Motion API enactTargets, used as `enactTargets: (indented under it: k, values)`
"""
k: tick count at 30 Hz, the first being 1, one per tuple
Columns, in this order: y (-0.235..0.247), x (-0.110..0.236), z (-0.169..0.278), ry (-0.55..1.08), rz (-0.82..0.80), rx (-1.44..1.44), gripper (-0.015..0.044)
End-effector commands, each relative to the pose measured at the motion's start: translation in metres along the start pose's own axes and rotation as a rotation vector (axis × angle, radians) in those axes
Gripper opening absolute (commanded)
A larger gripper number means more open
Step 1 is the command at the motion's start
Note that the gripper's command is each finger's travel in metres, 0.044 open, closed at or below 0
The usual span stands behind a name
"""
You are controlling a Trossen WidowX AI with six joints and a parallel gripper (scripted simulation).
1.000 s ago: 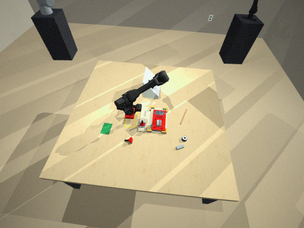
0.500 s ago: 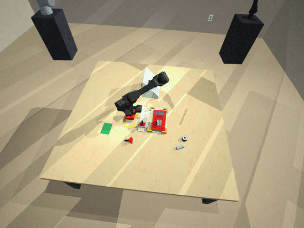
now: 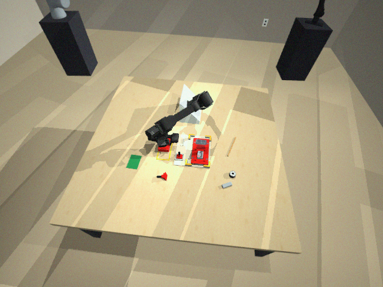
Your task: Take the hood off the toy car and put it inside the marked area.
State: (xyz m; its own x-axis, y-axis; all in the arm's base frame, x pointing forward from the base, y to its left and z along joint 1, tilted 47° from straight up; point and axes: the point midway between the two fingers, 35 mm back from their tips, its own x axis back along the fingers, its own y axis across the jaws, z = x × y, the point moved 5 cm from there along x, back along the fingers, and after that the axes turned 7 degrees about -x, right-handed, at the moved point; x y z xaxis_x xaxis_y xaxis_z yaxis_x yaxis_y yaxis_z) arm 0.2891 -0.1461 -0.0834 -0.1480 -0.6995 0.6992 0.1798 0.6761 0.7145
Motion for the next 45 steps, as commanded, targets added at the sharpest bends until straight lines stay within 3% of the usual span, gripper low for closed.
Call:
enactTargets:
  k: [1, 45]
  values:
    - [0.001, -0.004, 0.001, 0.002, -0.006, -0.007, 0.0]
    - [0.002, -0.025, 0.002, 0.003, -0.008, -0.007, 0.0]
